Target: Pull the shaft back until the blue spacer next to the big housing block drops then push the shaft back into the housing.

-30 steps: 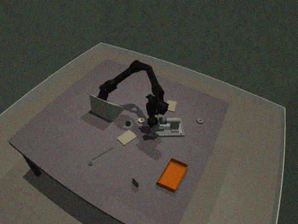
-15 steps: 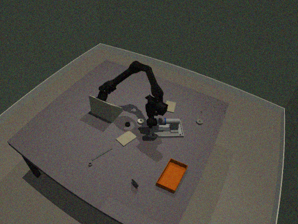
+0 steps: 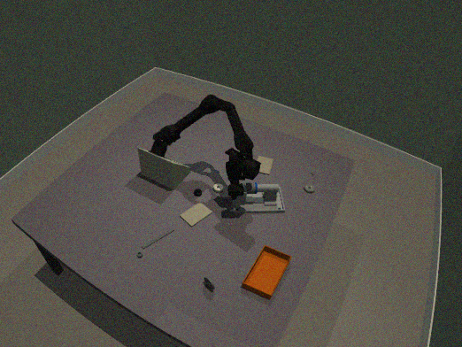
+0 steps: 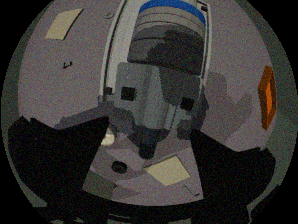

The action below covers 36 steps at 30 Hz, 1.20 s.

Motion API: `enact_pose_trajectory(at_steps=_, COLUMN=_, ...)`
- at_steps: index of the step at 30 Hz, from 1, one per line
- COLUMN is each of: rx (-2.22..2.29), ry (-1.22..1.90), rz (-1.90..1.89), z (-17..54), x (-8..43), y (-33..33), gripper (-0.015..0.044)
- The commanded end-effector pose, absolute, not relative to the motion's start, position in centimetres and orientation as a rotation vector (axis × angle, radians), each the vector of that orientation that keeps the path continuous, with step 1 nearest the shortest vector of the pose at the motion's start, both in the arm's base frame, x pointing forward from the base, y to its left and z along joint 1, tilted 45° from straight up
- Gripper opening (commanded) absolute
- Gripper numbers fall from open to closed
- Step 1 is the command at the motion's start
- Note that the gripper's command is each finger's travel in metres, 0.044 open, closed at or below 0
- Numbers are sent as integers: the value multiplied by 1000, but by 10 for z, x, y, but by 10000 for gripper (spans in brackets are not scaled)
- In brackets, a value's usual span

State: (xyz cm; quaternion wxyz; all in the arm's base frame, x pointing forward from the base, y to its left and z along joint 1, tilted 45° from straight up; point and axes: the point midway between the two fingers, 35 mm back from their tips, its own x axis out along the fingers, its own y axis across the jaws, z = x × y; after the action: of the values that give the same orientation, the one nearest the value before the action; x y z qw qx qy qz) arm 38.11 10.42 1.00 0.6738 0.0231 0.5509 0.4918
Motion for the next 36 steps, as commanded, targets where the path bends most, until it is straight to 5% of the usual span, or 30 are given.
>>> enact_pose_trajectory(at_steps=1, rx=63, ry=1247, rz=1111, z=5, x=378, y=109, gripper=440)
enact_pose_trajectory(at_steps=36, rx=56, ry=1247, rz=1109, z=0, x=378, y=114, gripper=414)
